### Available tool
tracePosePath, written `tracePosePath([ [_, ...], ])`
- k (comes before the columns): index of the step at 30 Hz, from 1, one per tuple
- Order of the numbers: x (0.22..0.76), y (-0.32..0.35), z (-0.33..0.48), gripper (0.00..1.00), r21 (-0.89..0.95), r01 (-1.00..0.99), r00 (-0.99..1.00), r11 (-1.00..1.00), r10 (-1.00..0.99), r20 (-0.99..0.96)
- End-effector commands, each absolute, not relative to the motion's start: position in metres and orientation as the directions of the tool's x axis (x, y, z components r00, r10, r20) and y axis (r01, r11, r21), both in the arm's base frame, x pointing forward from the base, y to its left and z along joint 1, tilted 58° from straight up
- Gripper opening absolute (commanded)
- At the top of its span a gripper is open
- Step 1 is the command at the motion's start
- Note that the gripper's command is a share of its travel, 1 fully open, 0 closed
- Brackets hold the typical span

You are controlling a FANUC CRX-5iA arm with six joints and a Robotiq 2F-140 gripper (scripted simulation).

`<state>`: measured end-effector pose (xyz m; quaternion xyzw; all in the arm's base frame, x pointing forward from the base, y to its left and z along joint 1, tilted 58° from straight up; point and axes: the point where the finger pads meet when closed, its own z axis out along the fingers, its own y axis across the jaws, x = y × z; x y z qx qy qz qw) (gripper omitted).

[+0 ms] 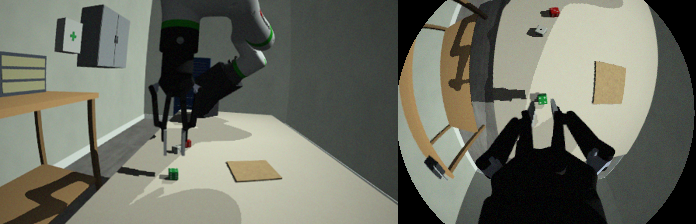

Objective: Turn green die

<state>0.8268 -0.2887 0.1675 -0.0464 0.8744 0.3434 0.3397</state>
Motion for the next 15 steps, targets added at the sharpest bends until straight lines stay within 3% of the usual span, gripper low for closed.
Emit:
tracePosePath([
  [1,0.829,-0.287,0.166,0.32,0.569,-0.314,-0.765,0.76,0.153,-0.626],
  [15,0.84,-0.275,0.155,0.32,0.569,-0.314,-0.765,0.76,0.153,-0.626],
])
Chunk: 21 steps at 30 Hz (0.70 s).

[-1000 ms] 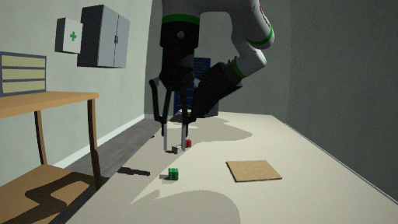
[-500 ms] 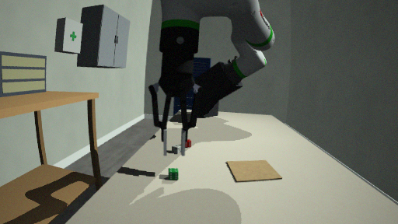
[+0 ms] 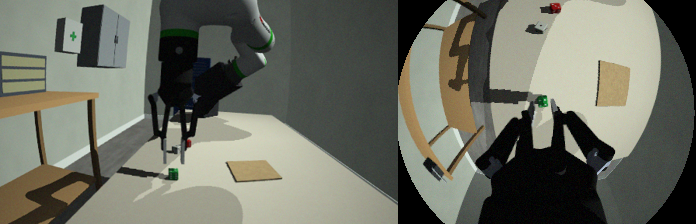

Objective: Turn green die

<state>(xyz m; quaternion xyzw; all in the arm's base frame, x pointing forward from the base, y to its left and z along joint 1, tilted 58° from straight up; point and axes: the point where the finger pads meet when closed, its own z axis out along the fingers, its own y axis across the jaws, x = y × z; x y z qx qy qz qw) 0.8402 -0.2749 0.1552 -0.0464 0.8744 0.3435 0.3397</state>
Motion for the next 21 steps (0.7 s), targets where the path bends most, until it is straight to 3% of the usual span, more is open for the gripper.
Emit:
tracePosePath([
  [1,0.8412,-0.2743,0.1546,0.32,0.569,-0.314,-0.765,0.76,0.153,-0.626],
  [21,0.8487,-0.2666,0.1478,0.32,0.569,-0.314,-0.765,0.76,0.153,-0.626],
])
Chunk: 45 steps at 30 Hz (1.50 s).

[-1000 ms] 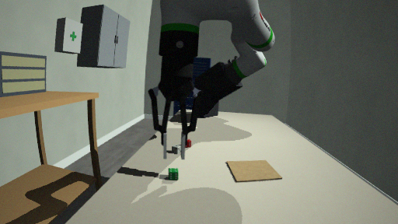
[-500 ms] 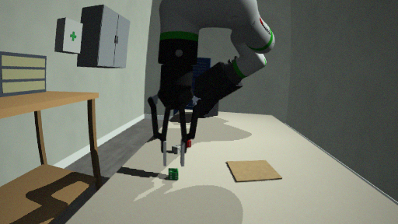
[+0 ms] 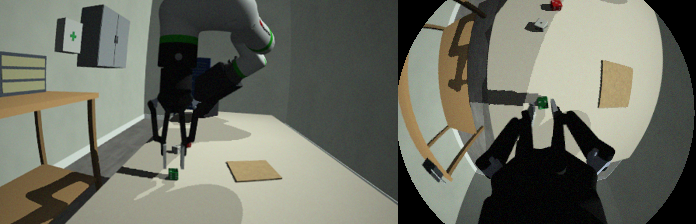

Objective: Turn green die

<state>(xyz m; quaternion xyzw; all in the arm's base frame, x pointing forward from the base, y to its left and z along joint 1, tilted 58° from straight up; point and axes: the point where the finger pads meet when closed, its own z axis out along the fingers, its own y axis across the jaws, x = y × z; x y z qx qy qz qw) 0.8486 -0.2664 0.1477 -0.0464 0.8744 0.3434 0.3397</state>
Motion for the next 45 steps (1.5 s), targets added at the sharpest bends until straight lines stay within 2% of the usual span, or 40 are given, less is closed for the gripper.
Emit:
tracePosePath([
  [1,0.8487,-0.2666,0.1478,0.32,0.569,-0.314,-0.765,0.76,0.153,-0.626],
  [45,0.8508,-0.2642,0.1458,0.32,0.569,-0.314,-0.765,0.76,0.153,-0.626],
])
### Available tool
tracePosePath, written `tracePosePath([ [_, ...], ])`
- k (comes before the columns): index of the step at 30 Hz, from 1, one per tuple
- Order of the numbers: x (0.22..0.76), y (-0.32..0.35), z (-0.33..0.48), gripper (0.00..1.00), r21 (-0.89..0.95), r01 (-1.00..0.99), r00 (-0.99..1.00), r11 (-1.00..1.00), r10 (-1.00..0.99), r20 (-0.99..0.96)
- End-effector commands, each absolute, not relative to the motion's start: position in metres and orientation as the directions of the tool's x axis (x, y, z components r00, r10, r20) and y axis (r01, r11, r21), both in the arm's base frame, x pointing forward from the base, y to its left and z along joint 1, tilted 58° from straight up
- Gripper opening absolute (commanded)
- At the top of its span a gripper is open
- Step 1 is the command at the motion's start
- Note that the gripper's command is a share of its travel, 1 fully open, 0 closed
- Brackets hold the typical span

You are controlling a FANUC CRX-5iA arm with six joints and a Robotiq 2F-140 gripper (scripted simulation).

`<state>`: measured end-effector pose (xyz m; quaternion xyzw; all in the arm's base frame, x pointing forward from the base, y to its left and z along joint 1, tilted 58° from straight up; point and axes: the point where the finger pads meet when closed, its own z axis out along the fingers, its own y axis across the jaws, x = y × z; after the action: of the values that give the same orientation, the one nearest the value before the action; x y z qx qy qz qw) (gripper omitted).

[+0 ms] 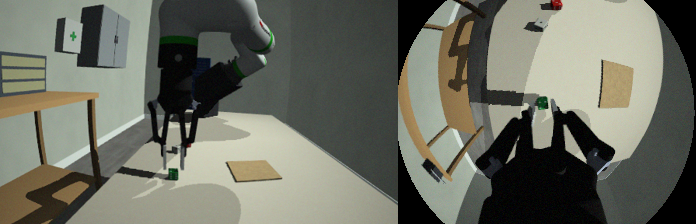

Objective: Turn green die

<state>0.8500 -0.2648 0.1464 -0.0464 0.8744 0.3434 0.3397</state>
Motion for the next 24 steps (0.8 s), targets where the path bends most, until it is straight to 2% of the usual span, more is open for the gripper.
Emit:
tracePosePath([
  [1,0.851,-0.264,0.146,0.32,0.569,-0.314,-0.765,0.76,0.153,-0.626],
  [24,0.866,-0.247,0.131,0.32,0.569,-0.314,-0.765,0.76,0.153,-0.626],
])
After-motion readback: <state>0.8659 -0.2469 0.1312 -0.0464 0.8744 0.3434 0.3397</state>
